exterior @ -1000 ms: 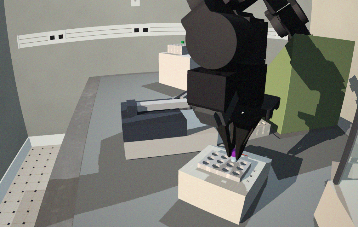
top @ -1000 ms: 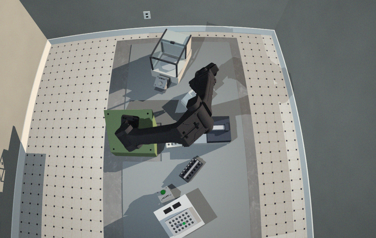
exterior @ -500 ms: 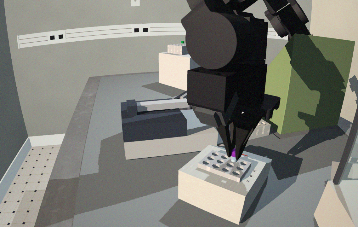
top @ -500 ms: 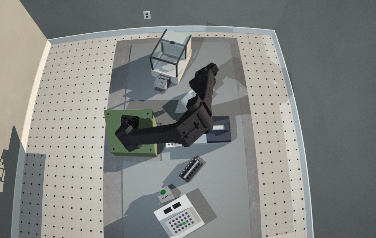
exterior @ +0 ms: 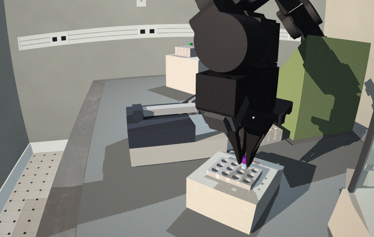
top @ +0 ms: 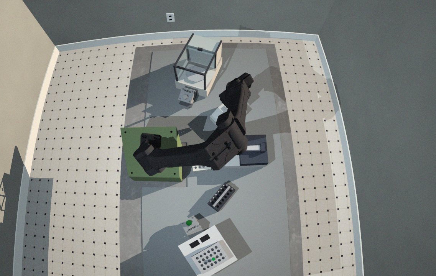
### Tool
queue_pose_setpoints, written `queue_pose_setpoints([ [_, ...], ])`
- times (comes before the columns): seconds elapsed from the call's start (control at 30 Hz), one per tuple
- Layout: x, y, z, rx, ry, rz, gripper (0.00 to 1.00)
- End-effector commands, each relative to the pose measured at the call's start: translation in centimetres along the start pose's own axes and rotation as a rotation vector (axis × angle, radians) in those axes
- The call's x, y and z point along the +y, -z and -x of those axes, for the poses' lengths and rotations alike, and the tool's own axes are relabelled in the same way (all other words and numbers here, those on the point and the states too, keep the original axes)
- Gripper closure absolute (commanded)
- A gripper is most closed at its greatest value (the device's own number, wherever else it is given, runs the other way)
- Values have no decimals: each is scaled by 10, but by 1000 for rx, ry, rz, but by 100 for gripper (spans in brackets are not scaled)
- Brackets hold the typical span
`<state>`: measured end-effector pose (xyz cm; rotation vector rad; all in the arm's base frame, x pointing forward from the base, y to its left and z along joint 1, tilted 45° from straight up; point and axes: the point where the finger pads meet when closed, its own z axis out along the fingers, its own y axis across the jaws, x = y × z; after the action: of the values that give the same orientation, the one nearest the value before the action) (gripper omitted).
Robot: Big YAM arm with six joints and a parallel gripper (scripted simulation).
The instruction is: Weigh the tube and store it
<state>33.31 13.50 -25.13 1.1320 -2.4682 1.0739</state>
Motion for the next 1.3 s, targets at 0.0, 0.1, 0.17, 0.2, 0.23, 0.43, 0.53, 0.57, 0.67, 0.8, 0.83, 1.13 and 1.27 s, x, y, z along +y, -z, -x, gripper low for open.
queue_pose_setpoints([
  [0.0,-4,0,5,-9,1,-1,91],
  [0.1,-3,5,9,-19,-7,-3,91],
  [0.17,-3,5,9,-19,-7,-3,91],
  [0.2,-3,5,9,-19,-7,-3,91],
  [0.23,-3,5,9,-19,-7,-3,91],
  [0.43,-3,5,9,-19,-7,-3,64],
  [0.53,-3,5,9,-19,-7,-3,64],
  [0.57,-3,5,9,-19,-7,-3,64],
  [0.67,-3,5,9,-19,-7,-3,64],
  [0.8,-3,5,9,-19,-7,-3,64],
  [0.83,-3,5,9,-19,-7,-3,64],
  [1.13,-3,5,9,-19,-7,-3,64],
  [1.27,-4,23,13,-38,-11,-10,64],
])
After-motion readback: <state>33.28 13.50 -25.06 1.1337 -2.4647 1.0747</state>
